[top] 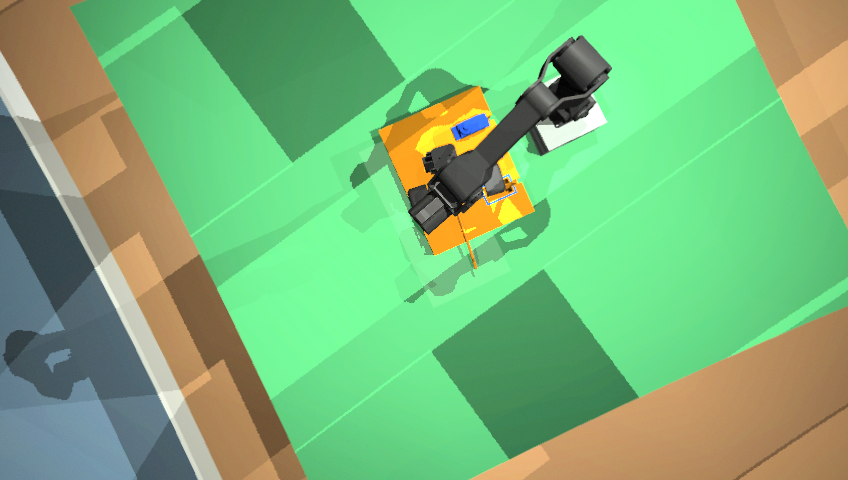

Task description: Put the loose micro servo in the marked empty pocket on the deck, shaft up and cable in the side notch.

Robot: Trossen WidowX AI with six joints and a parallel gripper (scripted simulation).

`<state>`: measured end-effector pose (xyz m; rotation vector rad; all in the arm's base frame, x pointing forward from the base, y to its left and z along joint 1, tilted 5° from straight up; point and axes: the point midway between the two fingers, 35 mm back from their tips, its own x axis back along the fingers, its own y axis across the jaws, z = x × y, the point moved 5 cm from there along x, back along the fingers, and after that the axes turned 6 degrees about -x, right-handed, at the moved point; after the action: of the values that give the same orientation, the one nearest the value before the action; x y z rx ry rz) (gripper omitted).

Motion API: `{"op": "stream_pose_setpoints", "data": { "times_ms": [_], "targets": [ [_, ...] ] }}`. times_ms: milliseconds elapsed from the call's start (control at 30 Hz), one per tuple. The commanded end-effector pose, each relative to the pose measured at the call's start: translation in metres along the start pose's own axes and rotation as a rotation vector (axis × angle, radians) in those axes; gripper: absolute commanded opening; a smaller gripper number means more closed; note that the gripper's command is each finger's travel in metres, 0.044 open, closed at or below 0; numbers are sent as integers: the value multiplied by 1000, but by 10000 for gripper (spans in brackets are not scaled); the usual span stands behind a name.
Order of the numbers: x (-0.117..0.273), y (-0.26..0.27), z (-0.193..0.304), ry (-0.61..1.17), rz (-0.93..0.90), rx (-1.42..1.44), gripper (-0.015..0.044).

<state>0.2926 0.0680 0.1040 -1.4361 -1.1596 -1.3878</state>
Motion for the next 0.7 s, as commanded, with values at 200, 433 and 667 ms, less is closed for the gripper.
{"op": "stream_pose_setpoints", "data": {
  "times_ms": [200, 433, 667],
  "targets": [
    [25, -2, -1, 3, 2, 5, 0],
    [30, -5, -2, 3, 2, 5, 0],
    [30, -1, -7, 2, 2, 5, 0]
  ]
}}
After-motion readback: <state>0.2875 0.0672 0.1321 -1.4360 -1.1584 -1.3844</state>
